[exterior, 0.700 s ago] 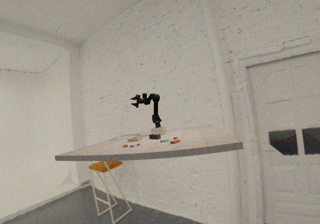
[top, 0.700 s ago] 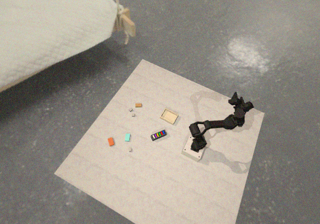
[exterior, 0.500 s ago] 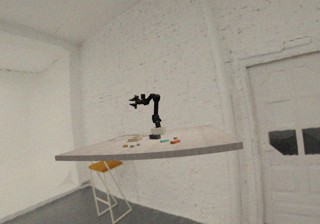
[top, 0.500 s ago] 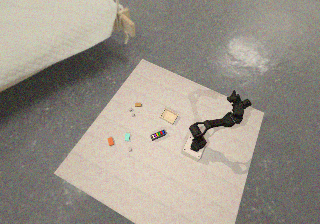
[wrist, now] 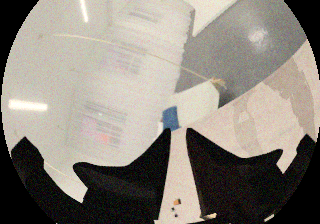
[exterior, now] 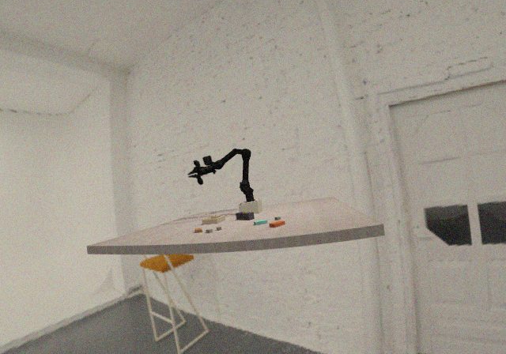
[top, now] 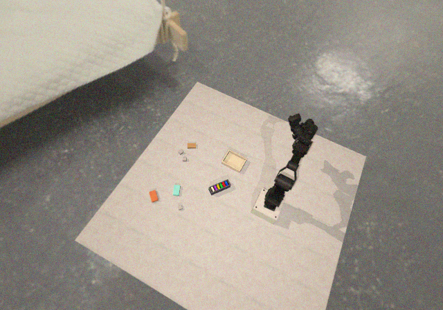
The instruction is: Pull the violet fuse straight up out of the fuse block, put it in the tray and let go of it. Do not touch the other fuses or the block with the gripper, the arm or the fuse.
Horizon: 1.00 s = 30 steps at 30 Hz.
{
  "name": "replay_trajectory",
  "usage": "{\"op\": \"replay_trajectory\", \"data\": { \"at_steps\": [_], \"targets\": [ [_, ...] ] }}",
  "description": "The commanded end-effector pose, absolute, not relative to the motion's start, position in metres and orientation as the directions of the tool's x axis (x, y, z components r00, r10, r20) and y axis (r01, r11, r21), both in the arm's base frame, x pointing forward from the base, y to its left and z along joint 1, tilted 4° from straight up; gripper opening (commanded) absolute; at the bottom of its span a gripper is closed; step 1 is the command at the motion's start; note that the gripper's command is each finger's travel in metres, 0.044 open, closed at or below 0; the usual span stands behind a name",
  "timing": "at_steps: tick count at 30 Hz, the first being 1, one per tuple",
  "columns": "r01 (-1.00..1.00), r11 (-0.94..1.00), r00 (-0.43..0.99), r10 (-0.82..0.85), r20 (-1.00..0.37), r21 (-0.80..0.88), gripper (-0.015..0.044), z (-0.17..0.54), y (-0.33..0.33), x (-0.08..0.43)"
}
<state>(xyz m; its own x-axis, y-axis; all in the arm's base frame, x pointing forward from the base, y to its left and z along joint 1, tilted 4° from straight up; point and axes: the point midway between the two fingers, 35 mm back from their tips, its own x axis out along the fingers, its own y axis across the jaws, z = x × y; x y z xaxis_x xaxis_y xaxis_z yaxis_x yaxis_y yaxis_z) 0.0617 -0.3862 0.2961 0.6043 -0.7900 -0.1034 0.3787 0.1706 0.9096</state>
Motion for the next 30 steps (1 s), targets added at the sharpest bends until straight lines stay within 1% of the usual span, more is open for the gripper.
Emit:
{"op": "replay_trajectory", "data": {
  "at_steps": [1,9,13,17,20,24,28,30],
  "targets": [
    [0.416,0.187,0.678,-0.716,-0.166,0.89,0.0066,0.28,-0.38,0.112],
    [0.507,0.079,0.765,-0.499,-0.406,0.858,0.0066,0.219,-0.343,0.225],
    [0.589,0.117,0.778,-0.352,-0.521,0.8,0.0066,0.186,-0.301,0.276],
    [0.64,0.153,0.761,-0.258,-0.595,0.753,0.0066,0.165,-0.269,0.303],
    [0.692,0.181,0.722,-0.183,-0.668,0.699,0.0066,0.147,-0.238,0.323],
    [0.763,0.283,0.622,-0.075,-0.779,0.581,0.0066,0.119,-0.183,0.348],
    [0.792,0.362,0.533,-0.017,-0.846,0.492,0.0066,0.101,-0.141,0.358],
    [0.803,0.415,0.464,0.012,-0.886,0.427,0.0066,0.089,-0.112,0.362]
  ]
}}
